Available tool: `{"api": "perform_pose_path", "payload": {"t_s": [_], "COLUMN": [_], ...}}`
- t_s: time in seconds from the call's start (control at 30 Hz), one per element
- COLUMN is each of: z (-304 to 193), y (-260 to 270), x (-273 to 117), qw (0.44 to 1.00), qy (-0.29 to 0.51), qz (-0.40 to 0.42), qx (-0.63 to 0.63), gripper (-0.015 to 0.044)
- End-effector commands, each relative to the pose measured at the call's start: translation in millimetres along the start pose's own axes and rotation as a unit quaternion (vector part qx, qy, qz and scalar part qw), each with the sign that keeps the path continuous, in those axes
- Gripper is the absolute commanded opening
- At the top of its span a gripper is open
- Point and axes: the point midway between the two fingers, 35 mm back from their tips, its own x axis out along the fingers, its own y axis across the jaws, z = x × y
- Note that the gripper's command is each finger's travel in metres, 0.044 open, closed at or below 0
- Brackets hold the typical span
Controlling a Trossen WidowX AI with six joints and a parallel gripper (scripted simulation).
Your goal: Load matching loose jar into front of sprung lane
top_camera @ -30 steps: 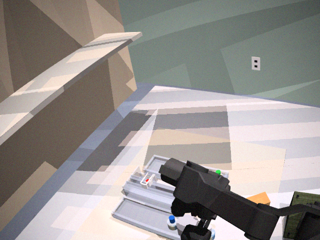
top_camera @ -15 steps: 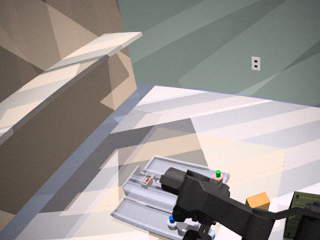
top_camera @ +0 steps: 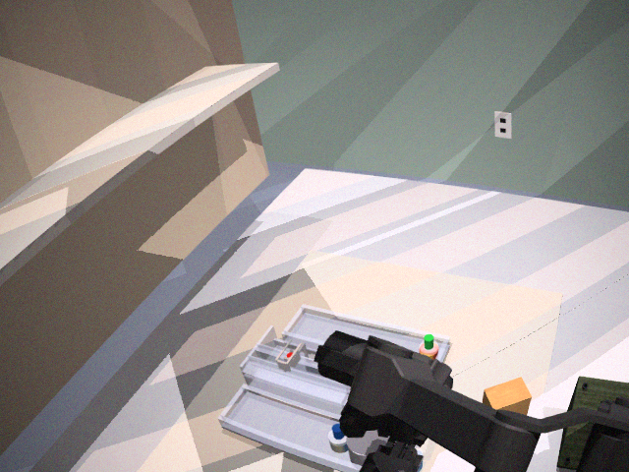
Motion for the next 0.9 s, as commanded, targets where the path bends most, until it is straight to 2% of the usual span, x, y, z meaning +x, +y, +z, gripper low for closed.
{"api": "perform_pose_path", "payload": {"t_s": [0.0,0.17,0.37,0.5,0.87], "z": [0,-2,-3,-18,-4], "y": [0,-6,-15,-17,-12], "x": [0,-4,-22,-15,-57], "qw": [1.0,1.0,0.999,0.999,1.0], "qy": [0.0,-0.004,-0.01,0.024,0.017], "qz": [0.001,-0.004,-0.011,-0.01,-0.005], "qx": [0.003,0.015,0.03,0.043,0.025], "gripper": [0.0118,0.0,0.0,0.0,0.0]}}
